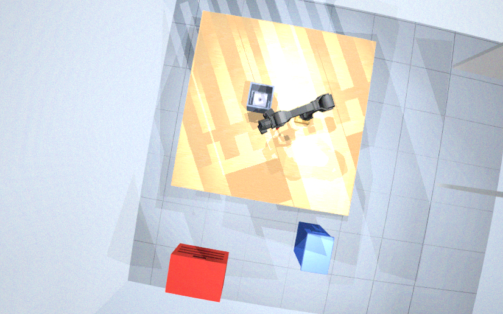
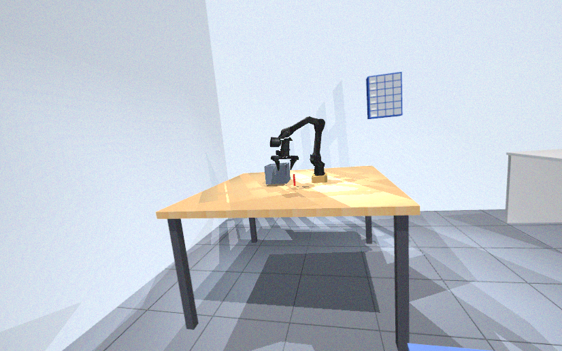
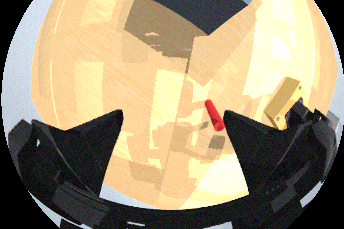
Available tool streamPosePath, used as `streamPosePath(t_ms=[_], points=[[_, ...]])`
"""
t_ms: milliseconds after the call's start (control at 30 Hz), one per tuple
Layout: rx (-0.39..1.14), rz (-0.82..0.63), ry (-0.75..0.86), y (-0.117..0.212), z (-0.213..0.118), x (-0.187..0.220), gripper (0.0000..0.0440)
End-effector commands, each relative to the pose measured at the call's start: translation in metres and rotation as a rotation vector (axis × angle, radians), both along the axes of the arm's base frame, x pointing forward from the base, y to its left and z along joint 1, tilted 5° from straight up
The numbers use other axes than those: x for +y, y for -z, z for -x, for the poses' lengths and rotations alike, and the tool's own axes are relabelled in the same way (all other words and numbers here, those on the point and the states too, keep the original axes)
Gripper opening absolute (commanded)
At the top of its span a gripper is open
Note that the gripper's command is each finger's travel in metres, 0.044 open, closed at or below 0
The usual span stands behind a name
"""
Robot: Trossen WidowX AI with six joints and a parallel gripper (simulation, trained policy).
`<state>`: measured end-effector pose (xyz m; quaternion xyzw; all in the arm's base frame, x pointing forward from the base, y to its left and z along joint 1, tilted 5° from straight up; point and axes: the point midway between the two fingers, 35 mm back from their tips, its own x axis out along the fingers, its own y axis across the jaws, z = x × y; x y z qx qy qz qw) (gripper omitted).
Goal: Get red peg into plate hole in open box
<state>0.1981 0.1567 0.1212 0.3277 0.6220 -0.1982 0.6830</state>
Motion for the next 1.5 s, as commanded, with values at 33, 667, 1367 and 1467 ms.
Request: streamPosePath(t_ms=[33,667,1367,1467], points=[[0.103,0.006,0.107,0.002,0.025,-0.009,0.0439],[0.272,0.059,0.281,0.038,0.056,-0.017,0.044],[0.281,0.056,0.368,0.089,0.049,-0.012,0.0237],[0.276,0.05,0.363,0.091,0.046,-0.009,0.0158]])
